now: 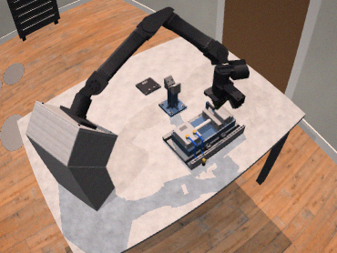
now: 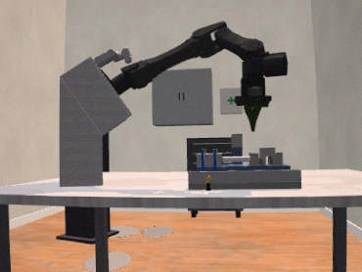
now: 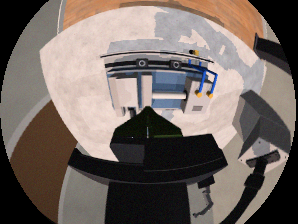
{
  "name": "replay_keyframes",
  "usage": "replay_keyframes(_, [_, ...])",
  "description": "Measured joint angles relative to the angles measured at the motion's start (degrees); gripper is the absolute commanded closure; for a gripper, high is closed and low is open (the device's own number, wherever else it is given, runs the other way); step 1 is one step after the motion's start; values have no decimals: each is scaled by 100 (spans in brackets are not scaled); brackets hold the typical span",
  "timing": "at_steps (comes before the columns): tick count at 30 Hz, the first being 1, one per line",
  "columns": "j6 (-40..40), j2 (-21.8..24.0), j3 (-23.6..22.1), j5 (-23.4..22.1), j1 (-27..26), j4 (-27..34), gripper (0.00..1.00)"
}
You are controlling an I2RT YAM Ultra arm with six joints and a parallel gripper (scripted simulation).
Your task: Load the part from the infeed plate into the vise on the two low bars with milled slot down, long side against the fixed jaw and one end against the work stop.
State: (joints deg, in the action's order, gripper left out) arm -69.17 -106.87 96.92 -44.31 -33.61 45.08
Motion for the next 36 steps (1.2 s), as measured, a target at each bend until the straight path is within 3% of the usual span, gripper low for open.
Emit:
replay_keyframes(12, [437,-63,87,-7,-2,28,100])
replay_keyframes(36, [5257,-671,1012,-48,-136,238,100])
